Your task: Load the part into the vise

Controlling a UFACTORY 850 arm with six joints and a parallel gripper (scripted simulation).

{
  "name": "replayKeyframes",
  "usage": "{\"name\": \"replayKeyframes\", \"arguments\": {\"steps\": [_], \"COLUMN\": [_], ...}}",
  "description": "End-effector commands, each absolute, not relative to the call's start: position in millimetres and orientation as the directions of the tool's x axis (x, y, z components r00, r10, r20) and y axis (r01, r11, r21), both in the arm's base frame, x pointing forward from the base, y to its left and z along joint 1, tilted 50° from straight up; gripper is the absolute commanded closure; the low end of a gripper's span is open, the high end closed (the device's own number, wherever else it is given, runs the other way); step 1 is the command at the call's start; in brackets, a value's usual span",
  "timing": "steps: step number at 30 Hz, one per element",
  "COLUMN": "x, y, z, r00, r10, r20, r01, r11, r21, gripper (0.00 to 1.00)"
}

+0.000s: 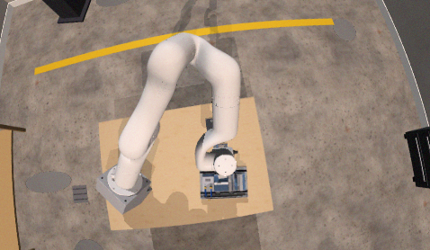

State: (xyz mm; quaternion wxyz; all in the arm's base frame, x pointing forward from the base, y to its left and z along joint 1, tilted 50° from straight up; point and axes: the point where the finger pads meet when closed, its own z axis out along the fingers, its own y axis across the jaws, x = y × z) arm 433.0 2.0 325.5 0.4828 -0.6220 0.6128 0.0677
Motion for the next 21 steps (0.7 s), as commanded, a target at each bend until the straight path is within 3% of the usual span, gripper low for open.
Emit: {"name": "replayKeyframes", "arguments": {"steps": [1, 21], "x": [433.4, 434.1], "y": [1.7, 0.2], "z": [325.7, 323.9], "r00": [0.256, 0.357], "r10": [-0.677, -0.511], "r20": [-0.690, -0.782], "r01": [-0.827, -0.827], "r11": [0.216, 0.216], "r21": [-0.519, -0.519], "gripper": [1.00, 1.00]}}
